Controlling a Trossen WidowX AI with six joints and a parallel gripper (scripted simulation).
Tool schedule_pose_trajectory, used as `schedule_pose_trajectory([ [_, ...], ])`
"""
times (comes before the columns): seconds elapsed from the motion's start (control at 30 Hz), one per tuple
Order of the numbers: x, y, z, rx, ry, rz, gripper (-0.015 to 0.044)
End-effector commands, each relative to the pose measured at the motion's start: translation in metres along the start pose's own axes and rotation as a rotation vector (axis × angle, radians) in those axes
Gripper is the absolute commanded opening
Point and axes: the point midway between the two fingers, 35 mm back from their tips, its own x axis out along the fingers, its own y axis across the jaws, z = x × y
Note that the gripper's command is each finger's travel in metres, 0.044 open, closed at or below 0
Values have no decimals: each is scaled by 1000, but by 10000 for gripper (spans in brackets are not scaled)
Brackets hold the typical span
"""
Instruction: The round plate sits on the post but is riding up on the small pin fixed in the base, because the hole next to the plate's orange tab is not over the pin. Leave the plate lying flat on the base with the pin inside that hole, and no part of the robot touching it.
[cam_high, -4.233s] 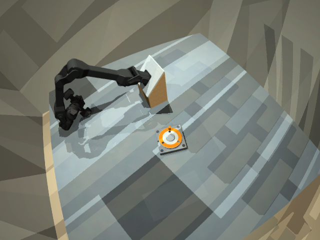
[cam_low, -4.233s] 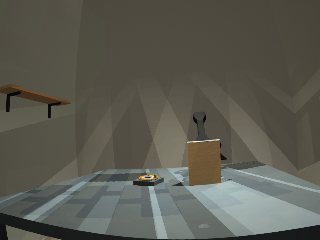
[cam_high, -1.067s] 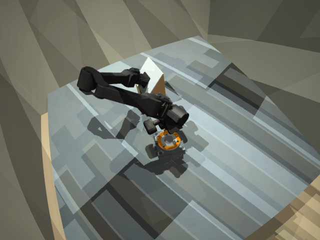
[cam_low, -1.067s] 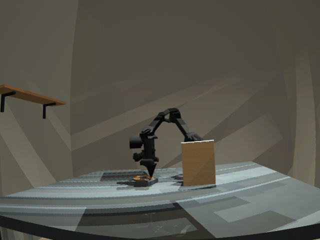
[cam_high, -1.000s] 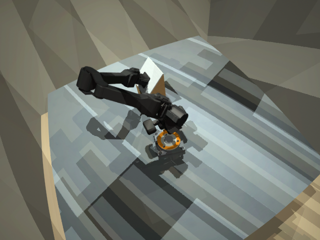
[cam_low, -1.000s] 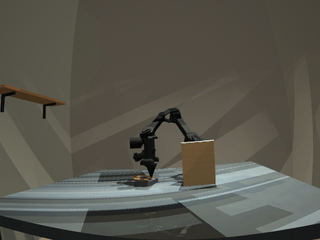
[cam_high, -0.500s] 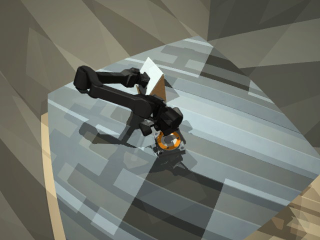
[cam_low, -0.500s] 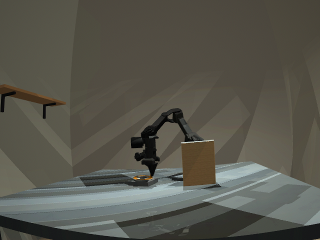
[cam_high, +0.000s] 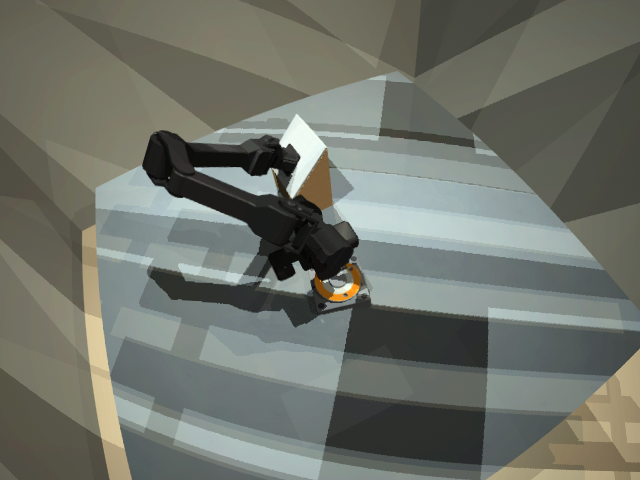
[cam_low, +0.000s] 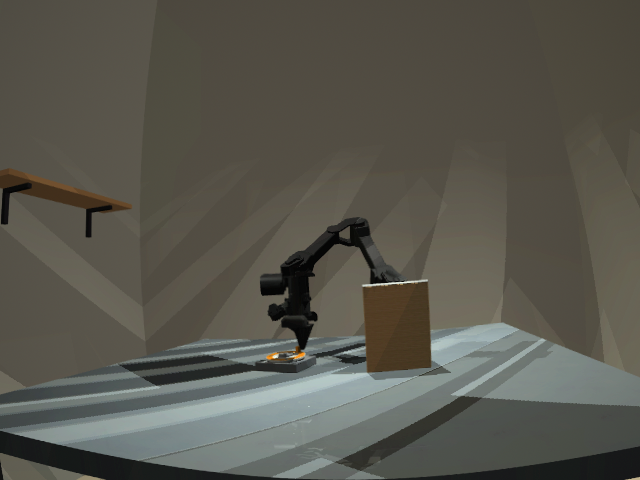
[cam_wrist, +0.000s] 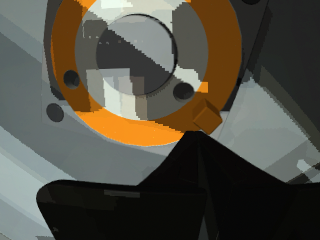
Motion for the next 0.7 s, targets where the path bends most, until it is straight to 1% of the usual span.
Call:
schedule_pose_trajectory([
  [0.0, -1, -7, 5, -3, 1, -5, 0],
  [0.67, -1, -16, 17, -2, 1, -5, 0],
])
